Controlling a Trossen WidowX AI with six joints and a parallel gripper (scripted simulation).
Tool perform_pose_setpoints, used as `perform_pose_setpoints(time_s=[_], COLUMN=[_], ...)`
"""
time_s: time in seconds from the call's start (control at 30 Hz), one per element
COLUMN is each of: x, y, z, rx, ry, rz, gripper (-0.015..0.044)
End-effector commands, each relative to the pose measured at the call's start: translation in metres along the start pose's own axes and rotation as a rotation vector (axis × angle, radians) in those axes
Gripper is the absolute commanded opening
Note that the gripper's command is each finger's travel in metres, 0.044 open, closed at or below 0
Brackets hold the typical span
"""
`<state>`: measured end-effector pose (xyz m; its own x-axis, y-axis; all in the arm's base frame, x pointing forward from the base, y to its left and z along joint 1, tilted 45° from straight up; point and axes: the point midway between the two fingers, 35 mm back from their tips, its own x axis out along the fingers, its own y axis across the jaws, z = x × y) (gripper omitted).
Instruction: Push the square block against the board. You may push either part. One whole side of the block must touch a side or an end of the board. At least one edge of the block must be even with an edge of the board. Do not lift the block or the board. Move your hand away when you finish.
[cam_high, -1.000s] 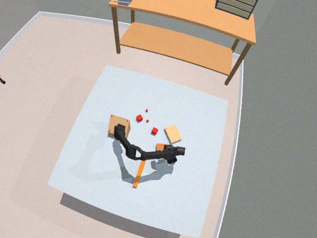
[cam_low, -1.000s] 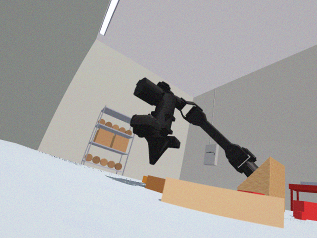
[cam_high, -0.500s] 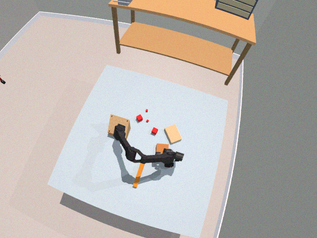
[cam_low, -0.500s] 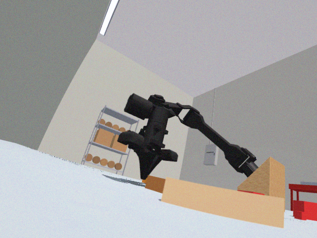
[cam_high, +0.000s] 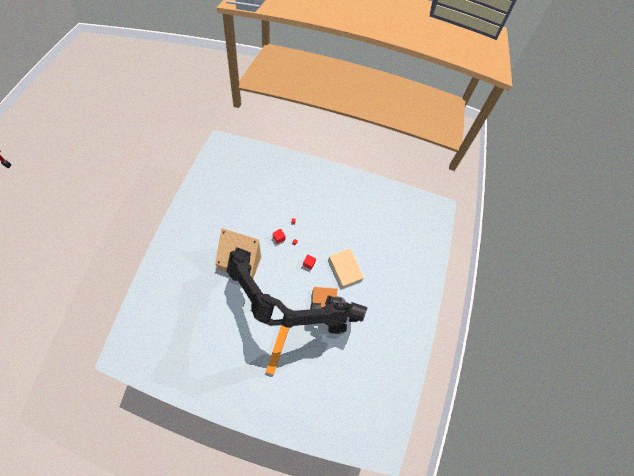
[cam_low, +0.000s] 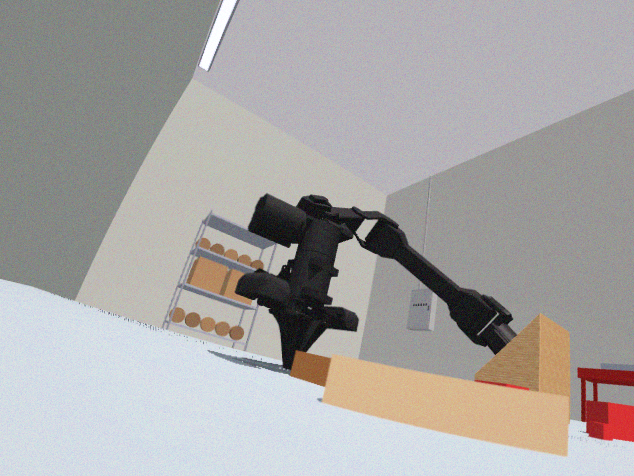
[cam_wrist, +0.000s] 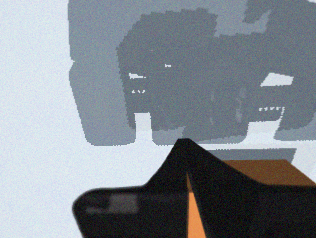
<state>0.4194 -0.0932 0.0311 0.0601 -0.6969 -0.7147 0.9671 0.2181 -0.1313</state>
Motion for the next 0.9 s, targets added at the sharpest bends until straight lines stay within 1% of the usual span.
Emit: perform_pose_setpoints(time_s=[0.0,0.87], x=[0.0,0.0], y=[0.0,0.001], z=[-0.004,-0.028], rx=[0.004,0.004], ry=[-0.003,-0.001], rz=[-0.001,0.0], gripper=[0.0,0.0])
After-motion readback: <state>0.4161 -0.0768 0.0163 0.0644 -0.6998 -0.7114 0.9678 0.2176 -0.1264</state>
